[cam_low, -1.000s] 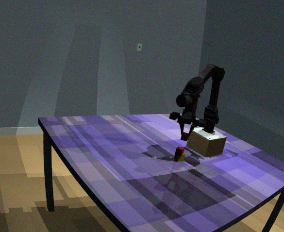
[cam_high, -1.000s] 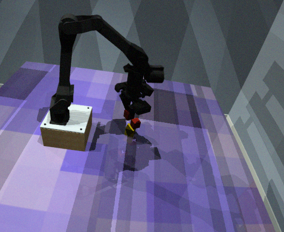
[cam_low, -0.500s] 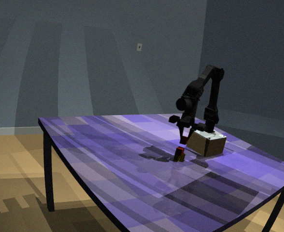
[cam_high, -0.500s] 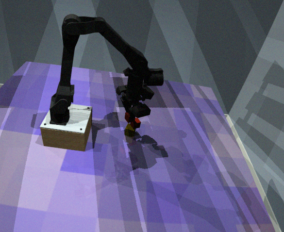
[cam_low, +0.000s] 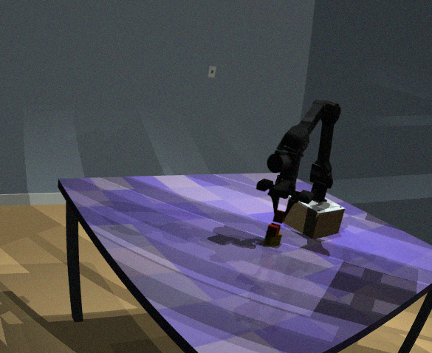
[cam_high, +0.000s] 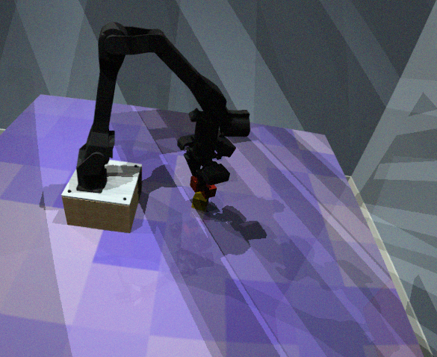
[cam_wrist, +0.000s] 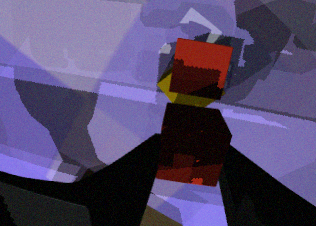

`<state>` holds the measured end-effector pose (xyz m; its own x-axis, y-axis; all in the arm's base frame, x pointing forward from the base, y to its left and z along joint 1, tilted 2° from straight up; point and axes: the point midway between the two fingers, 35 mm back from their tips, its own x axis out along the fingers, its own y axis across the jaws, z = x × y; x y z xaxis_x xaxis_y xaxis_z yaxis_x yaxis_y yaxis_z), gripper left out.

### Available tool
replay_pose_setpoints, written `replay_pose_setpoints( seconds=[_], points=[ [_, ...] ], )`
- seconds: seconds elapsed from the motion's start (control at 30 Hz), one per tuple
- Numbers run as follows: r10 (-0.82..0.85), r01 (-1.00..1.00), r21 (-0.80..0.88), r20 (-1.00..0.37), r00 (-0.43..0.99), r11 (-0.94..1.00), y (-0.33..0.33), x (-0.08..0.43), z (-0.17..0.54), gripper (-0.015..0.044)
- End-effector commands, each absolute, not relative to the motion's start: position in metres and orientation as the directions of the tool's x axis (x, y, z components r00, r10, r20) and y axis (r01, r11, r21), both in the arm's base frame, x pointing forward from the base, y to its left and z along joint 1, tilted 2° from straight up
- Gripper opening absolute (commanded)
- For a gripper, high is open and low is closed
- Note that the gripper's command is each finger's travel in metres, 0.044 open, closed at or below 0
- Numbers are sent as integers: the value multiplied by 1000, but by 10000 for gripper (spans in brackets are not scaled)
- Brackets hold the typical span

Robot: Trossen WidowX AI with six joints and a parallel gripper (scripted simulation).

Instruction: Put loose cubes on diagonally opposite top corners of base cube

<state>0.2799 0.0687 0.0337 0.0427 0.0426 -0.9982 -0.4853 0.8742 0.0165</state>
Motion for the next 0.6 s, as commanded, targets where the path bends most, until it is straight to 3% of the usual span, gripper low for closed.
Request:
replay_pose_setpoints(
  seconds=[0.0,0.57],
  points=[
    [38,-481,17,-999,33,876,68,279,27,105],
    [38,-489,17,-999,33,872,69,281,2,105]
  ],
)
